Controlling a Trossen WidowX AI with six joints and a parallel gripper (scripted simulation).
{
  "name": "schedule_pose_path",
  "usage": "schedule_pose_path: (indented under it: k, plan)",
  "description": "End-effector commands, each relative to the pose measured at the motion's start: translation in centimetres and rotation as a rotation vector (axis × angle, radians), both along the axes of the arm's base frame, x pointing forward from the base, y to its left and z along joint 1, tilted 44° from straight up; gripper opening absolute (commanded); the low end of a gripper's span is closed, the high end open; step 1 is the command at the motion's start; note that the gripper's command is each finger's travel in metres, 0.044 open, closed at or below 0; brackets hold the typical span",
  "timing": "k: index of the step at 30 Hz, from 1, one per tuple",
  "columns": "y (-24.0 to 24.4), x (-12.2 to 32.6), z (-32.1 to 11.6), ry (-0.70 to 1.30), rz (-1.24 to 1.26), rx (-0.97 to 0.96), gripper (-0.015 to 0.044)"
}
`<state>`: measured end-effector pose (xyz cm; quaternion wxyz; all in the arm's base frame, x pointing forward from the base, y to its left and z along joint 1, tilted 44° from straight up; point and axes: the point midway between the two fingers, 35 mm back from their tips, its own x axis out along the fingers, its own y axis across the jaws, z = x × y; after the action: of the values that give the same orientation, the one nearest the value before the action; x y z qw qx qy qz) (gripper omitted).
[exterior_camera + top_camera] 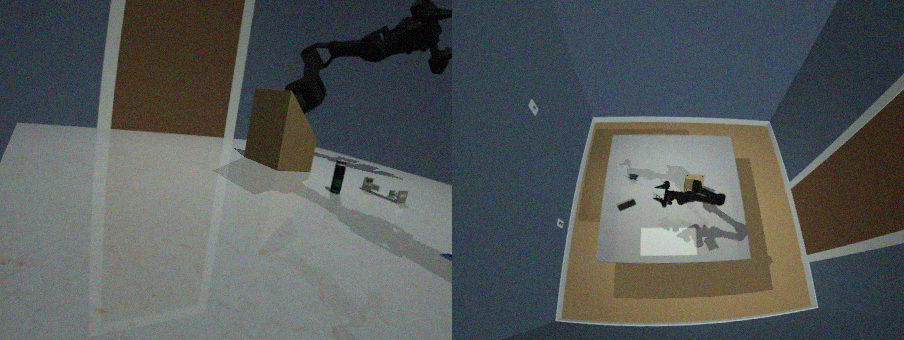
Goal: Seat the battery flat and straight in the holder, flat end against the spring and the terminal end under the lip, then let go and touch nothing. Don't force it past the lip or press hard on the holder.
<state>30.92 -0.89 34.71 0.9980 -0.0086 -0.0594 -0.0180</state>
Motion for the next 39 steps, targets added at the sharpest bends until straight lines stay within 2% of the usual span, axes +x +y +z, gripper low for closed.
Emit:
schedule_pose_path:
  k: [1, 5, 10, 15, 22, 29, 36, 39]
  plan:
    - [0.0, 0.1, -0.1, 0.006, 0.001, 0.001, 0.0374]
    - [-0.1, 2.3, -3.4, 0.162, 0.032, 0.030, 0.0269]
    - [-0.6, 5.4, -12.0, 0.545, 0.094, 0.160, 0.0137]
    - [-0.9, 5.9, -19.9, 0.908, 0.141, 0.325, 0.0006]
    - [-0.7, 3.4, -28.6, 1.378, 0.175, 0.665, 0.0000]
    - [0.1, 0.0, -33.5, 1.767, 0.162, 1.108, 0.0000]
    - [0.3, -0.2, -34.0, 1.799, 0.157, 1.155, 0.0000]
    - [1.9, -0.1, -35.8, 1.798, 0.156, 1.155, 0.0000]
